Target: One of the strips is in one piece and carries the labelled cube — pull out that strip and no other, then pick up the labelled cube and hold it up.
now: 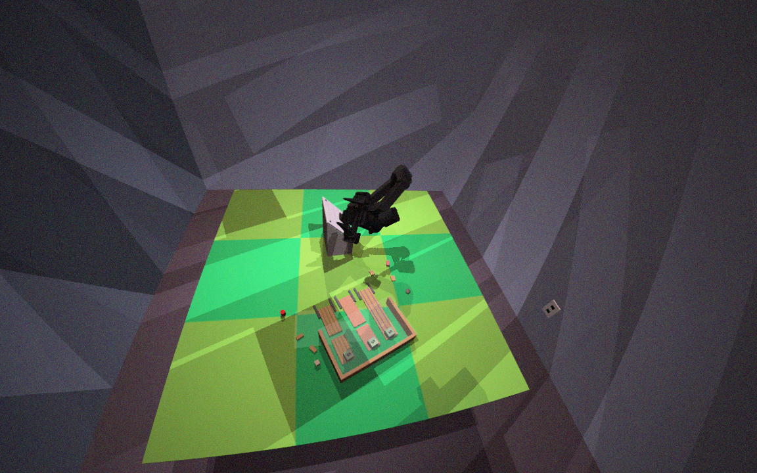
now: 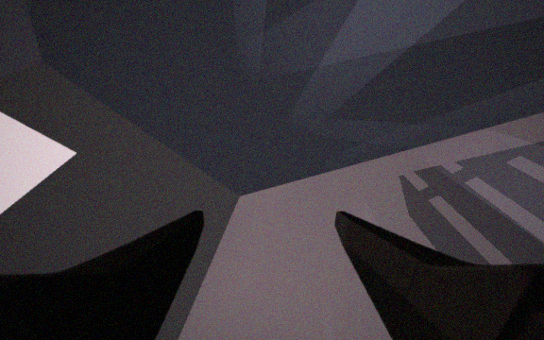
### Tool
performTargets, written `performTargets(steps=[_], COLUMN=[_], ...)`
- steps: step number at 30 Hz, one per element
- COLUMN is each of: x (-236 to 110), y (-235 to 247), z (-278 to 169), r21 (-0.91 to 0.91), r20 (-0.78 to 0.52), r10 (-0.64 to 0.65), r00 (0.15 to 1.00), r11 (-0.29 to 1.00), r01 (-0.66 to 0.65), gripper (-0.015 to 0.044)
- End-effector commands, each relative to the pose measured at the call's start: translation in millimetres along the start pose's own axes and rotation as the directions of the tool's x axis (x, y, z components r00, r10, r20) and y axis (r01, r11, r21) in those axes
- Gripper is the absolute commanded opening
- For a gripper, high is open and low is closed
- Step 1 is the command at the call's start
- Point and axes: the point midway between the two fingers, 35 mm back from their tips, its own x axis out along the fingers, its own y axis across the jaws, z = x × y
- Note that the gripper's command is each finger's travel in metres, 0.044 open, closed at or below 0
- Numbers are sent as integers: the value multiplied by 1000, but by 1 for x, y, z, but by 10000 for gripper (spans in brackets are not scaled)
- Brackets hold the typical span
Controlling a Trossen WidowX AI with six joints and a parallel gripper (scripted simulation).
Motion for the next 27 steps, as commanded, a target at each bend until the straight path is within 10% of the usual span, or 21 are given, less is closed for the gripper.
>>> performTargets(steps=[1,10,17,27], x=[1,-2,-42,-90], y=[-2,-86,-134,-144], z=[0,4,17,26], r21=[-18,-805,-978,-797], r20=[-4,-129,-183,-251], r10=[-11,-560,-885,-968], r00=[1000,818,428,24], r11=[1000,542,119,192], r01=[11,244,-172,-573], gripper=[400,400,400,400])
